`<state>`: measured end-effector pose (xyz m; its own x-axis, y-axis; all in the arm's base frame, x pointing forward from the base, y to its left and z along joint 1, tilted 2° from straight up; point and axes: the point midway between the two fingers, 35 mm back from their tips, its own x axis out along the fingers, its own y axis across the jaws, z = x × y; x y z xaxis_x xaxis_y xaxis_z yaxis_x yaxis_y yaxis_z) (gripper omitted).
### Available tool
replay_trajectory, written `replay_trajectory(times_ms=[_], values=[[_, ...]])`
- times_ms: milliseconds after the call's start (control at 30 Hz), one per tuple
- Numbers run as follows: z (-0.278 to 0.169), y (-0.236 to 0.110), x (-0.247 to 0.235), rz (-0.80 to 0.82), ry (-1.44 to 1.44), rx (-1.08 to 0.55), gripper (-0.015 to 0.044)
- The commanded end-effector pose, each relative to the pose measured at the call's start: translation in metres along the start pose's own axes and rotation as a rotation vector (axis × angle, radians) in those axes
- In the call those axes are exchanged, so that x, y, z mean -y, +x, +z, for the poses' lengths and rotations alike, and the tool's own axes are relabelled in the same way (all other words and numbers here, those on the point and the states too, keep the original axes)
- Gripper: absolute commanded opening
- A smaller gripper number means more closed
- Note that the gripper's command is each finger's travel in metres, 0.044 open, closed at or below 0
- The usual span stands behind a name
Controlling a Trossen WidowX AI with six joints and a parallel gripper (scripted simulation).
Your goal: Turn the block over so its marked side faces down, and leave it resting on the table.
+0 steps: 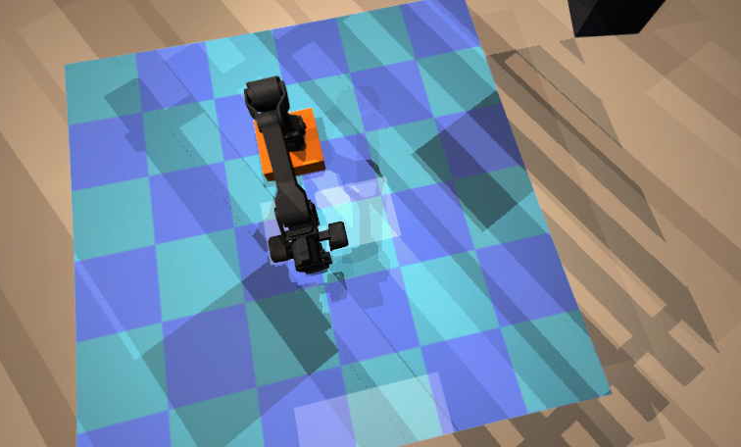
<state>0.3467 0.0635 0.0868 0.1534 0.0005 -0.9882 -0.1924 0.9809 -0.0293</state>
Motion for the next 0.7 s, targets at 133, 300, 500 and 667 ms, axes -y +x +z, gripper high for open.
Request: replay_trajectory(times_ms=[133, 300, 500, 667], values=[[0.004, -0.006, 0.001, -0.005, 0.006, -0.11, 0.044], [0.0, 0.029, 0.001, -0.005, 0.006, -0.11, 0.044], [-0.001, 0.039, 0.001, -0.005, 0.006, -0.11, 0.044], [-0.002, 0.046, 0.001, -0.005, 0.006, -0.11, 0.044]])
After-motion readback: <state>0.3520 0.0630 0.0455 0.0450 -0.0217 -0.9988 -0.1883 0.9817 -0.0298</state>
